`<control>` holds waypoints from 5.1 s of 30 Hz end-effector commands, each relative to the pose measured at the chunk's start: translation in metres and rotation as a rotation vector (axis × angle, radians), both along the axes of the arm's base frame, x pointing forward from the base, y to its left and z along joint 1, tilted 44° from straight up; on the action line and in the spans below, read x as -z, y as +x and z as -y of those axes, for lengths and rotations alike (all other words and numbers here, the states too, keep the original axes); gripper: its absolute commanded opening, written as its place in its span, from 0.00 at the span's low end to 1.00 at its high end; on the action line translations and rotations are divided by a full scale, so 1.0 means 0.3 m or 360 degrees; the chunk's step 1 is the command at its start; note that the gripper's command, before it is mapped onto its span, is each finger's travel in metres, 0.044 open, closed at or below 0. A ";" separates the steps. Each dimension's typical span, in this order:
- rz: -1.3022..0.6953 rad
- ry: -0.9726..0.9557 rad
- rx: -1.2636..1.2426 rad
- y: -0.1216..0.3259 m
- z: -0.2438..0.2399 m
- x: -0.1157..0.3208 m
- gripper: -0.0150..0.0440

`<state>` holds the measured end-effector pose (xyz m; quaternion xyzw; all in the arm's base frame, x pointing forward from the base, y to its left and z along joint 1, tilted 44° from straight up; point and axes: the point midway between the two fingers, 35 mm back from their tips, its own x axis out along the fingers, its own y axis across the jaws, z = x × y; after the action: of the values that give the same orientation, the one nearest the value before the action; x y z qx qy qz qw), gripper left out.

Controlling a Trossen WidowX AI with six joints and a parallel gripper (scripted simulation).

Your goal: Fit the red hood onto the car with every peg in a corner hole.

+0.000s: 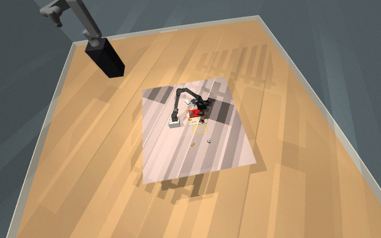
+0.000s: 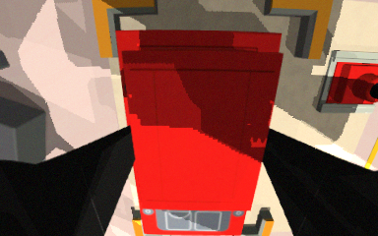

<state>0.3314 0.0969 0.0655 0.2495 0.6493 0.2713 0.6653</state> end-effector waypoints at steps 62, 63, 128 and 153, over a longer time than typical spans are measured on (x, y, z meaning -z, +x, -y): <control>-0.0007 0.0009 0.0004 -0.003 -0.016 0.015 0.25; -0.0006 0.0009 0.0004 -0.003 -0.015 0.014 0.25; 0.0000 0.0011 0.0013 -0.004 -0.013 0.012 0.25; 0.0000 0.0011 0.0014 -0.006 -0.036 0.035 0.25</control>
<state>0.3328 0.1017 0.0600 0.2579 0.6418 0.2681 0.6706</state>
